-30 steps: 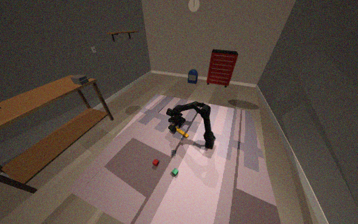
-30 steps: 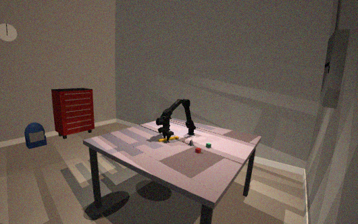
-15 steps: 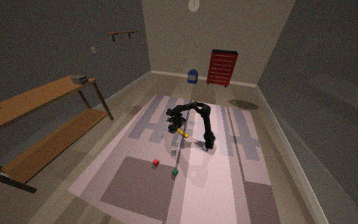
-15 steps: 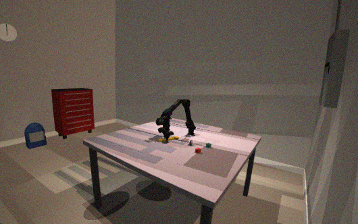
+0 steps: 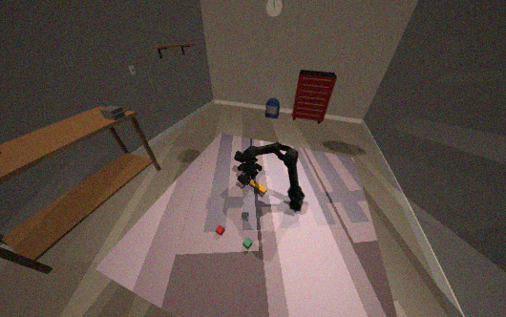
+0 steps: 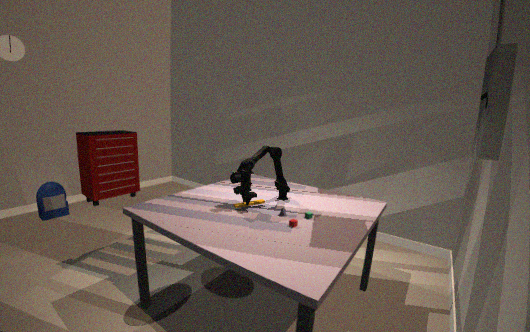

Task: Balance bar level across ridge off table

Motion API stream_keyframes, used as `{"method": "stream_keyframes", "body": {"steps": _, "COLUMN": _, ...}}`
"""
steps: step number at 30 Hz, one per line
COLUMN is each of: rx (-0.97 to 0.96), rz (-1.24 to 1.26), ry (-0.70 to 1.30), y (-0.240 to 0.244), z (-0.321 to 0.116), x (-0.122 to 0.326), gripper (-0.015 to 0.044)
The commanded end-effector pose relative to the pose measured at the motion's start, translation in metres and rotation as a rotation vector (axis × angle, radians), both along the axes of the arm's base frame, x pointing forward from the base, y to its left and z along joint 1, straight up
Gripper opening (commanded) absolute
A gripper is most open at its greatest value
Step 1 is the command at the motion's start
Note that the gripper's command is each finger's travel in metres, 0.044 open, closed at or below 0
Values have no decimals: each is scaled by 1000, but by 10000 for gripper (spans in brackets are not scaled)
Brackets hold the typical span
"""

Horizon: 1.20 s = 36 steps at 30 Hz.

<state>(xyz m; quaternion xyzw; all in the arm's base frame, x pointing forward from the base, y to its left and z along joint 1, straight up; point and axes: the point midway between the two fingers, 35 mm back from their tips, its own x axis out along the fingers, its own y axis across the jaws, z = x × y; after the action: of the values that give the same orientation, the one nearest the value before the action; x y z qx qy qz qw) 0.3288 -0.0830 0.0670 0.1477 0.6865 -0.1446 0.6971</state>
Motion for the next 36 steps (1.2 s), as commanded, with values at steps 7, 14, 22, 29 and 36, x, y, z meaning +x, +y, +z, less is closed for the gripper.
{"method": "stream_keyframes", "body": {"steps": 7, "rx": -5, "rz": 3, "ry": -11, "y": -1, "z": 28, "x": 3, "gripper": 0}}
{"method": "stream_keyframes", "body": {"steps": 14, "rx": -6, "rz": 4, "ry": -12, "y": -1, "z": 46, "x": 2, "gripper": 0}}
{"method": "stream_keyframes", "body": {"steps": 22, "rx": -7, "rz": 5, "ry": -12, "y": -1, "z": 67, "x": 0, "gripper": 0}}
{"method": "stream_keyframes", "body": {"steps": 29, "rx": -8, "rz": 6, "ry": -12, "y": 0, "z": 84, "x": -3, "gripper": 0}}
{"method": "stream_keyframes", "body": {"steps": 36, "rx": -6, "rz": -50, "ry": -12, "y": 14, "z": 86, "x": 0, "gripper": 0}}
